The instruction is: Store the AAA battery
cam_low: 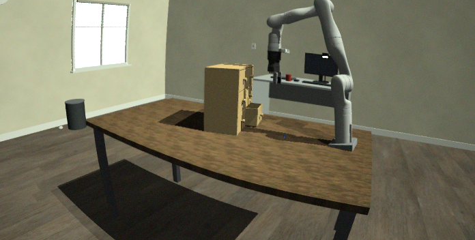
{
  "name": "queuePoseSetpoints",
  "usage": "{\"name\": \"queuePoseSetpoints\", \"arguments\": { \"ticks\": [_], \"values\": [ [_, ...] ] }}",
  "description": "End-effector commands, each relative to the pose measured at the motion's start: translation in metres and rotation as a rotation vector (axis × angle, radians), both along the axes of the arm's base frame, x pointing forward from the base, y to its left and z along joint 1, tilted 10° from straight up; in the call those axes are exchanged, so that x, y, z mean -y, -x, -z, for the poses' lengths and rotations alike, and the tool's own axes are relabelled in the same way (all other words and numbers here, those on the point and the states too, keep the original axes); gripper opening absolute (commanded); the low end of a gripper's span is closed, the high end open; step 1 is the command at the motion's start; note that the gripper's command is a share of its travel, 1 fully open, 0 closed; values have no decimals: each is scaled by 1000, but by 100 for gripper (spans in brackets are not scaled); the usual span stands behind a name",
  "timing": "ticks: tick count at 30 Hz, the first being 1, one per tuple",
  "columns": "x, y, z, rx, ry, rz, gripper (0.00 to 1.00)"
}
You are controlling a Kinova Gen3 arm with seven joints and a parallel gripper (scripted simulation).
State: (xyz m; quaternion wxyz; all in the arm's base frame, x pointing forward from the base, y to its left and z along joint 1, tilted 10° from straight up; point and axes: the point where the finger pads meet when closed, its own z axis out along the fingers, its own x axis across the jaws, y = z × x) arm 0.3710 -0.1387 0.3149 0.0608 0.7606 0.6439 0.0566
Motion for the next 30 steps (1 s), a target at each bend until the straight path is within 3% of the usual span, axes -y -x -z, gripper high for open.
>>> {"name": "queuePoseSetpoints", "arguments": {
  "ticks": [1, 30],
  "values": [
    [1, 1, -2, 4, 7, -19, 100],
    [1, 9, -8, 3, 51, -216, 100]
  ]
}}
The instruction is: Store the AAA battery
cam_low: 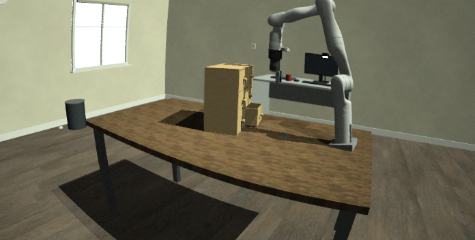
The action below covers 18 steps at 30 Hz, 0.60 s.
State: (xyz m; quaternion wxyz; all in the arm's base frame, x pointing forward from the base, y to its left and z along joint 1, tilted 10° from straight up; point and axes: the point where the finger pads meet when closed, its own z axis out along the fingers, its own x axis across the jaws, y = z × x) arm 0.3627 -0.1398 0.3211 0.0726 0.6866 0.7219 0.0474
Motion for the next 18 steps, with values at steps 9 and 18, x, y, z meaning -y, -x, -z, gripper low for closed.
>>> {"name": "queuePoseSetpoints", "arguments": {
  "ticks": [9, 18],
  "values": [
    [0, 2, -2, 3, 11, -38, 100],
    [1, 3, -3, 2, 18, -70, 100]
  ]
}}
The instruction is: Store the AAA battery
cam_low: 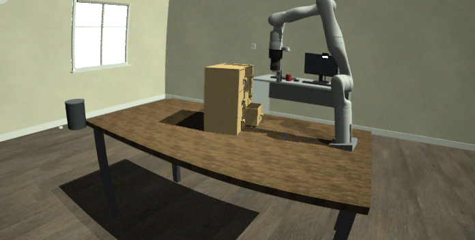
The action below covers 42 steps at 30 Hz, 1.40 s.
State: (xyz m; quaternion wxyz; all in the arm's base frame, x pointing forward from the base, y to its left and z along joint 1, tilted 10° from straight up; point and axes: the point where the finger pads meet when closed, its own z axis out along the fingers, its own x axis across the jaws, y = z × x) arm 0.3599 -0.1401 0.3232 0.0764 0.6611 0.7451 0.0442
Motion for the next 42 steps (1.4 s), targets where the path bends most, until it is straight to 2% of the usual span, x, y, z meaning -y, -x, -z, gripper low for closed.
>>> {"name": "queuePoseSetpoints", "arguments": {
  "ticks": [1, 42],
  "values": [
    [0, 0, -1, 2, 3, -5, 100],
    [0, 1, -2, 2, 10, -36, 100]
  ]
}}
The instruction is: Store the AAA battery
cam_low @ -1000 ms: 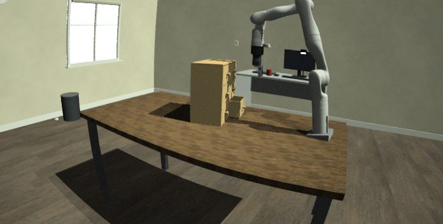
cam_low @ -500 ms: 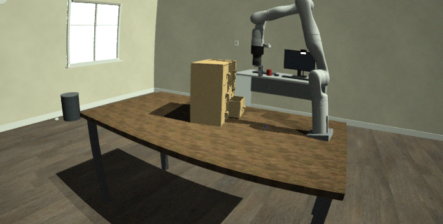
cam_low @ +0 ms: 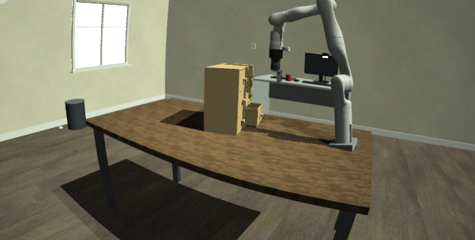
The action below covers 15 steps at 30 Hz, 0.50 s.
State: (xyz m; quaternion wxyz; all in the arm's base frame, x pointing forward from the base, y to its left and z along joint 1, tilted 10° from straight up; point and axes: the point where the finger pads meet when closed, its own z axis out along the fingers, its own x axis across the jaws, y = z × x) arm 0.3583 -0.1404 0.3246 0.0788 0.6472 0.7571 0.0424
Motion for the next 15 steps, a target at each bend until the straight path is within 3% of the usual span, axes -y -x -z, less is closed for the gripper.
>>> {"name": "queuePoseSetpoints", "arguments": {
  "ticks": [1, 15],
  "values": [
    [0, 0, -1, 2, 1, 0, 100],
    [0, 0, 0, 1, 2, -5, 100]
  ]
}}
